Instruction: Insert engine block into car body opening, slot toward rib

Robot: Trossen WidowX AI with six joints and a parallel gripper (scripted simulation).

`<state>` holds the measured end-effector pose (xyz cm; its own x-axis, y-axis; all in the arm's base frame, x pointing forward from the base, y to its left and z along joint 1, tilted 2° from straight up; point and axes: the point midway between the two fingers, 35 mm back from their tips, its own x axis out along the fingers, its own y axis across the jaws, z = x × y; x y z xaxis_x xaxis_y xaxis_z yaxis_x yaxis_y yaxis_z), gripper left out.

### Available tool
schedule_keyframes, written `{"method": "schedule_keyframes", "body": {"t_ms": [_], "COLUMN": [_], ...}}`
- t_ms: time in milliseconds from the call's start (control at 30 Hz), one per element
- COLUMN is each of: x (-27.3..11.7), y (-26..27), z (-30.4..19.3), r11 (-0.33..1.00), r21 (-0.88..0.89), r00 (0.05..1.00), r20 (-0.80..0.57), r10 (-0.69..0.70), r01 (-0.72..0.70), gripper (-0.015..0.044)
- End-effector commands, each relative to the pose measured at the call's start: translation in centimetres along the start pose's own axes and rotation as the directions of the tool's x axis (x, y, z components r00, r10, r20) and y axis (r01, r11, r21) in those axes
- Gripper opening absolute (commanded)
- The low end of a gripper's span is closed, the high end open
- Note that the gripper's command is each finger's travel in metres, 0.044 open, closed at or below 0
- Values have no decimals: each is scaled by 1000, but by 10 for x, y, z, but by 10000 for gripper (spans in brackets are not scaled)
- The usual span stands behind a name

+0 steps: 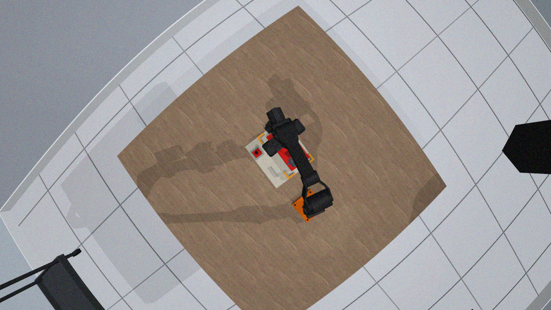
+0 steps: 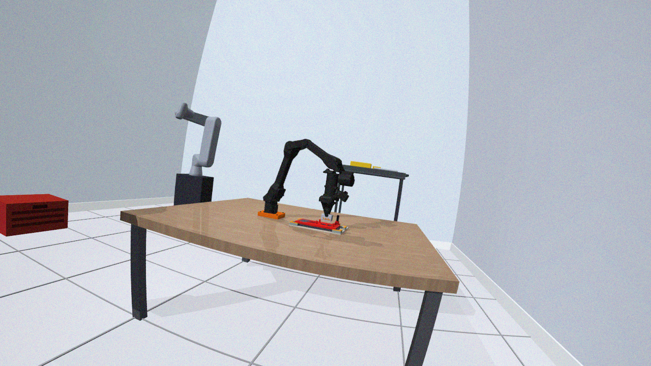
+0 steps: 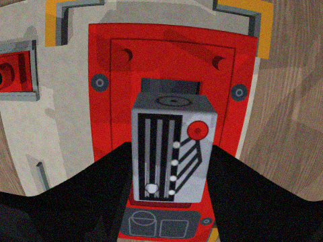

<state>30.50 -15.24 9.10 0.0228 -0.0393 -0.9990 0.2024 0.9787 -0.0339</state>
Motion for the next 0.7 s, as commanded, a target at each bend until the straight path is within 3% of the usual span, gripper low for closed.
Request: {"method": "schedule_keyframes", "body": {"t_ms": [0,400,667], "x": [0,0,0], "y": [0,0,0], "z": [1,2,2], "r11": [999,995,1000], "r21": [39,96,-24], "r00": [1000,1000,1000], "r20": [3,3,3], "r10": [1,1,1], "r01": [-1,-1,0], "gripper": [159,159,159]}}
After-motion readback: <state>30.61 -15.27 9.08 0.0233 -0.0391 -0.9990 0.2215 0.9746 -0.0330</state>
